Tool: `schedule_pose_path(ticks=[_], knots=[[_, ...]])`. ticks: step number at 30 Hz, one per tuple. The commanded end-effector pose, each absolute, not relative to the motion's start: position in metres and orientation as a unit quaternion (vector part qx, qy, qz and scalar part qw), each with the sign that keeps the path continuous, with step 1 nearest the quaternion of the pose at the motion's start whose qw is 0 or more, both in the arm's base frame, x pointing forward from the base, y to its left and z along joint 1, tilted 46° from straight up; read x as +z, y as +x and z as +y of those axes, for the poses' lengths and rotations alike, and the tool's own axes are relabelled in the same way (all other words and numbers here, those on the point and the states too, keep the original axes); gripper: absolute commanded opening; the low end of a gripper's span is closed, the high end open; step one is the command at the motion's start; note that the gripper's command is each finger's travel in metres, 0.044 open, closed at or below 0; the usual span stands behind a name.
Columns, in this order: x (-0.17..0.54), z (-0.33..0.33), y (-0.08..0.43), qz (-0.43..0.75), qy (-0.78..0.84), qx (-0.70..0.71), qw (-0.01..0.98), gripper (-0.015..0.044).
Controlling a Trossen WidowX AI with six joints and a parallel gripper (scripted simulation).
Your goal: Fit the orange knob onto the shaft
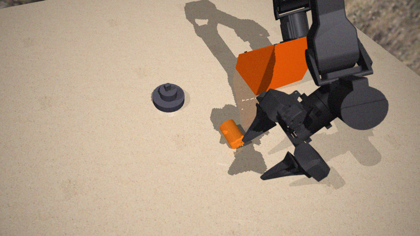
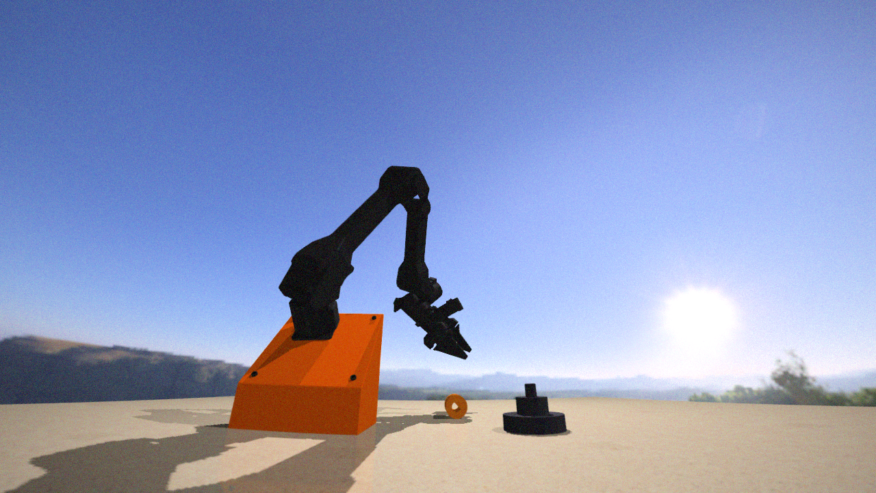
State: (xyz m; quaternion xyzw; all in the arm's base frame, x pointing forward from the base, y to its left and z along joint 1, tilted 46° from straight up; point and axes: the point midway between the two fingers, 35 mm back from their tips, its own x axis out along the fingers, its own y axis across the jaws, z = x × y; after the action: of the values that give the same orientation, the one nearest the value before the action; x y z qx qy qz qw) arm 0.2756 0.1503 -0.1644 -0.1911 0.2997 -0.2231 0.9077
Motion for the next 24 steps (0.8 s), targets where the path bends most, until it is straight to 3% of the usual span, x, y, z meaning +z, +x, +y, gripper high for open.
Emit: schedule_pose_path(ticks=[1,11,20,24], knots=[[-0.139,0.16,0.288,0.541,-0.532,-0.051,0.649,0.044],[-0.09,0.141,0.27,0.656,-0.643,0.108,0.379,0.044],[-0.055,0.13,0.257,0.694,-0.652,0.192,0.237,0.044],[-0.05,0.129,0.255,0.698,-0.651,0.202,0.22,0.044]])
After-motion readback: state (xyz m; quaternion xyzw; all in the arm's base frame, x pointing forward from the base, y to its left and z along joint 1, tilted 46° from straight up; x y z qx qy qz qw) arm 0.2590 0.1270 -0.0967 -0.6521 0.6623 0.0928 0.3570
